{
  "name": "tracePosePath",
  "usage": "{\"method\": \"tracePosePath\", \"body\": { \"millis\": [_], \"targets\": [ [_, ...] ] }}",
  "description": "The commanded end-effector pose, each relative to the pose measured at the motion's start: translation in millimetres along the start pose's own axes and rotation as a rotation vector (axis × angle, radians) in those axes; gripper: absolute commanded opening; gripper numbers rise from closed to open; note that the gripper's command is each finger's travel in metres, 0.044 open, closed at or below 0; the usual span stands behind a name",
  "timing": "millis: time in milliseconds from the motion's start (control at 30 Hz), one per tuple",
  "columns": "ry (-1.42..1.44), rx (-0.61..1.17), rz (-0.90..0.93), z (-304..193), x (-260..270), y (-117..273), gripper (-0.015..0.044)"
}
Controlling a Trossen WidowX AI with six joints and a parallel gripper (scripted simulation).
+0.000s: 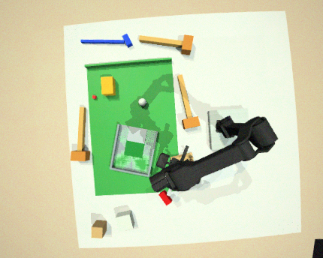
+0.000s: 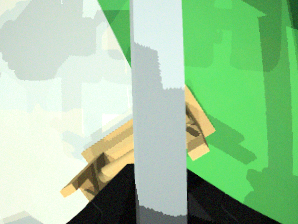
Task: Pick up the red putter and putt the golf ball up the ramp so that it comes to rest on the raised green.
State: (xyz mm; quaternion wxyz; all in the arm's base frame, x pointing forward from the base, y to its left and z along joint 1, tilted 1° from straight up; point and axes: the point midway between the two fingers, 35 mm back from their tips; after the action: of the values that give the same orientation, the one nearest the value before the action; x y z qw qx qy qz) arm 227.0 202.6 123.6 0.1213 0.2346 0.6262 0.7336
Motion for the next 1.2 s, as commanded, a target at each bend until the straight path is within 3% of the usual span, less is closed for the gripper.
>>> {"method": "tracePosePath", "body": {
  "millis": [0,1167],
  "targets": [
    [-0.138,-0.028,0.029,-0.5,-15.2,9.7,0.0],
    [-1.326,-0.21,0.349,-69.4,-127.7,79.6,0.0]
  ]
}}
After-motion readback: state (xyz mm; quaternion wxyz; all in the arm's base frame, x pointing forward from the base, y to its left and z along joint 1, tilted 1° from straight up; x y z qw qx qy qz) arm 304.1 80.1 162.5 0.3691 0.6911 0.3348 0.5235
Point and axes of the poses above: the point midway between the two fingers, 35 mm back from their tips, its own y axis back along the fingers, its own x axis across the jaws, z = x × y, and after that the axes turned 12 degrees about -y, right-handed
